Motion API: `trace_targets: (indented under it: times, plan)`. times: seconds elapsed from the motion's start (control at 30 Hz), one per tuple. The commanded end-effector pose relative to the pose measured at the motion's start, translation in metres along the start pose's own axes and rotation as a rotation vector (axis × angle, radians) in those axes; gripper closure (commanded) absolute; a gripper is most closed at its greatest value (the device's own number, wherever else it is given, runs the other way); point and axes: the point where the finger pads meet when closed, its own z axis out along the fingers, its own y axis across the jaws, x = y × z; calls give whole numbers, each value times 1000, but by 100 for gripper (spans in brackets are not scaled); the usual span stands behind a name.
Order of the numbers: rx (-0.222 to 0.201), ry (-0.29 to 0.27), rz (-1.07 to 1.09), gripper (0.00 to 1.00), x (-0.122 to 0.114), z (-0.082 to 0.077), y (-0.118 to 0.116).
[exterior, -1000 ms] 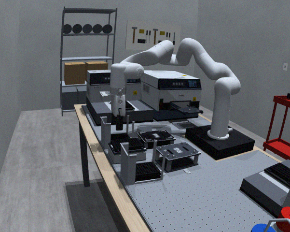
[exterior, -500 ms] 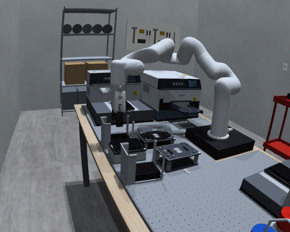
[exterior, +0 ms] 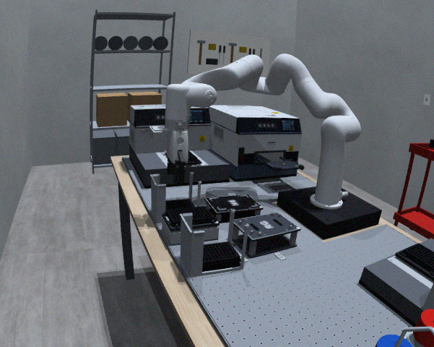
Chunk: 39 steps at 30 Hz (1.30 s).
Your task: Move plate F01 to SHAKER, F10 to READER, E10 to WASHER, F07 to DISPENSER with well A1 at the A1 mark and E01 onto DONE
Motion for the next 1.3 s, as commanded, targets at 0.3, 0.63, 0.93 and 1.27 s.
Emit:
trace_targets:
  times: [0.3,0.63,0.93,1.27]
  plan:
    - [-1,5,0,0,1,-18,0]
    - [-1,5,0,0,1,-30,0]
    - [-1,5,0,0,1,-40,0]
    - [-1,5,0,0,1,-53,0]
